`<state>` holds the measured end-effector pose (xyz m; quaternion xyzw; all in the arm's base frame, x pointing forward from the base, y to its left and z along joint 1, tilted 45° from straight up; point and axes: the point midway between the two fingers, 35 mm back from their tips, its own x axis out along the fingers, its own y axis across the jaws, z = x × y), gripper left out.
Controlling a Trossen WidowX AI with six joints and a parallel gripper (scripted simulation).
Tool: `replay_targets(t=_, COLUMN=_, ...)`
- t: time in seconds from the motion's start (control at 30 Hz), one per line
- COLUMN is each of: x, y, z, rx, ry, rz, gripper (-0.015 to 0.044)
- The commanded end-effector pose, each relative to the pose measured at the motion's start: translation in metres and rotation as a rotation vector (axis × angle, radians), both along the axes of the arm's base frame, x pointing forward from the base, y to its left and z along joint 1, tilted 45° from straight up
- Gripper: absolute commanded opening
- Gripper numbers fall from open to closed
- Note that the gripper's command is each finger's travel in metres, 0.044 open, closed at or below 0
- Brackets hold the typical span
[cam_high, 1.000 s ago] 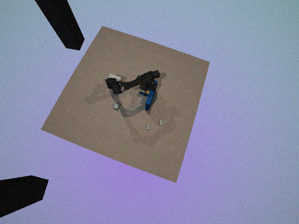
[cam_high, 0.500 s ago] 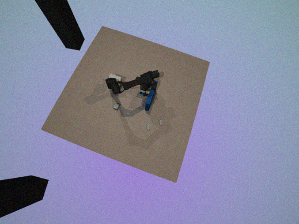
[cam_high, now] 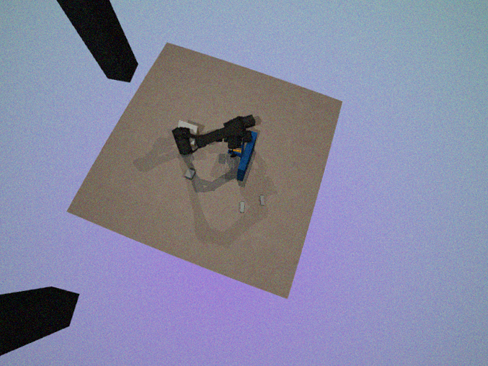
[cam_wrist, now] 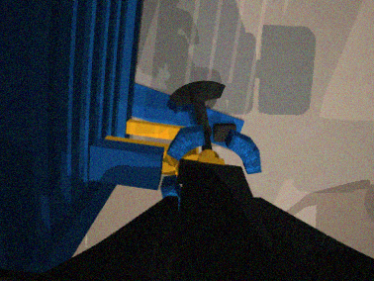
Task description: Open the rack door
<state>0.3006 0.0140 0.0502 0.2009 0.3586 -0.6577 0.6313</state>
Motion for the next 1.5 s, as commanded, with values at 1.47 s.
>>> replay_targets(t=1.47, x=-0.080, y=-0.053, z=0.064, rx=0.101, ry=0.595, rz=0.617, gripper=0.0015)
